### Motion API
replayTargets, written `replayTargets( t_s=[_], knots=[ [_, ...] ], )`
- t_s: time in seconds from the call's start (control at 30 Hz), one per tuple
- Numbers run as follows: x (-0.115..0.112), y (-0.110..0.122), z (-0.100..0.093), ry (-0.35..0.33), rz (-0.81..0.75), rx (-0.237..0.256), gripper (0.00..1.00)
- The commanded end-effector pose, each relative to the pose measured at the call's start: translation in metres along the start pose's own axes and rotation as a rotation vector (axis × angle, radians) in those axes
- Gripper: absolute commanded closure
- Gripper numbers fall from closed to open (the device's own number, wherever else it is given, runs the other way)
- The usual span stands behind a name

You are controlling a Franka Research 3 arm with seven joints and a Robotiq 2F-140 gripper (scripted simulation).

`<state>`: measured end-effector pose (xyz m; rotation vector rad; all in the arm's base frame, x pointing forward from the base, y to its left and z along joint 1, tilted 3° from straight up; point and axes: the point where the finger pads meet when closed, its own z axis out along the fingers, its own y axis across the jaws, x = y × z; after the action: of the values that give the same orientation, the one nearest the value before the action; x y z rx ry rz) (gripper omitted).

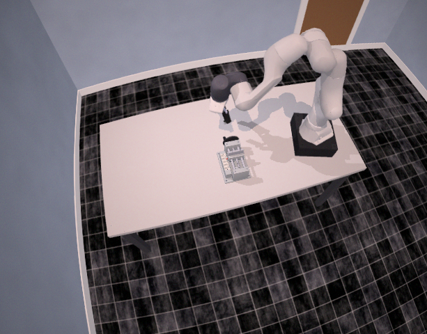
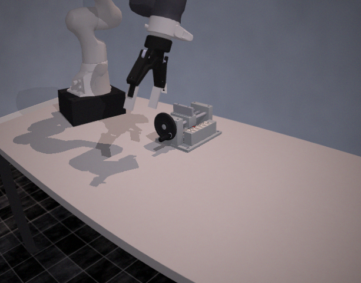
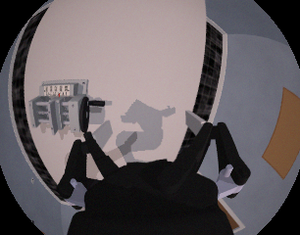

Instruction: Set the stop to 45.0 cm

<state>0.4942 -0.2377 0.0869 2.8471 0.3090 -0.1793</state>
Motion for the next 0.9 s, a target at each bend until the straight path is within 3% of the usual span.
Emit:
replayTargets(
  t_s=[0.0,0.57,0.7,0.87],
  knots=[
    [0.0,0.0,0.0,0.0,0.0,0.0,0.0],
    [-0.001,0.001,-0.004,0.0,0.0,0.0,0.0],
    [-0.003,0.005,-0.017,0.0,0.0,0.0,0.0],
    [-0.009,0.014,-0.047,0.0,0.0,0.0,0.0]
  ],
)
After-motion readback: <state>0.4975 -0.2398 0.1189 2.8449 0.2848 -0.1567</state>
